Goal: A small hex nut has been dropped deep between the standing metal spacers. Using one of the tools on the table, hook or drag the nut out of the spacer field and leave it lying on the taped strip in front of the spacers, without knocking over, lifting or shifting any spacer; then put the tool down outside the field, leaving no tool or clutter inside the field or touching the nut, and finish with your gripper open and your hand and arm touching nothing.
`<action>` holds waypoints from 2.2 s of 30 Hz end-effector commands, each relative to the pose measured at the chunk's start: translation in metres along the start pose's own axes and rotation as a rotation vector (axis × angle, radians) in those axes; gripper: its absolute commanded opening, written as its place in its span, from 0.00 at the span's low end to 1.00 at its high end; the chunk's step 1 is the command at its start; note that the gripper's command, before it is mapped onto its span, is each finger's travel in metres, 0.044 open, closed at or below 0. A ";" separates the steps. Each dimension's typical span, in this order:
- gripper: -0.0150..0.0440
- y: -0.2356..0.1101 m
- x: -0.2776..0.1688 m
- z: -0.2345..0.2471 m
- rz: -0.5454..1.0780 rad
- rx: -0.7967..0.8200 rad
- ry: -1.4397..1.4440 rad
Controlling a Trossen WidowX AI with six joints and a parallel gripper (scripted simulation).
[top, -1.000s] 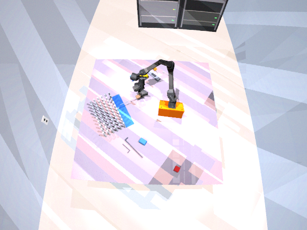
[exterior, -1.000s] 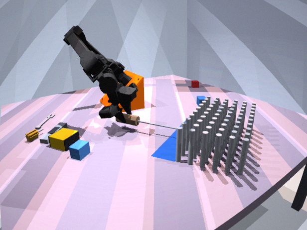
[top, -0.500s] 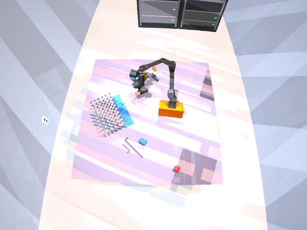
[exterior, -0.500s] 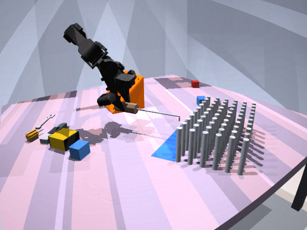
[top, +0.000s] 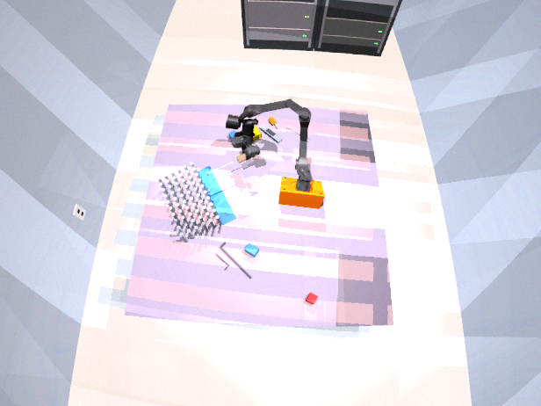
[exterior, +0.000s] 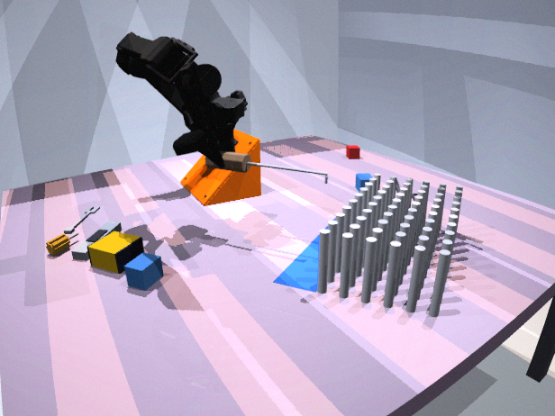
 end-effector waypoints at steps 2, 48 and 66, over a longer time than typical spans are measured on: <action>0.25 0.004 0.019 0.018 0.010 0.013 0.038; 0.25 0.019 0.096 0.317 0.022 -0.074 0.477; 0.25 0.042 0.048 0.441 -0.041 -0.174 0.726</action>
Point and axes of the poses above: the point midway between the two fingers, 35 mm back from their tips, its own y axis out along the fingers, its own z axis across the jaws, x = y × z, the point moved 5 cm from there along -y, back along the fingers, and after that the axes turned 8 degrees about y, right-handed, at the moved point
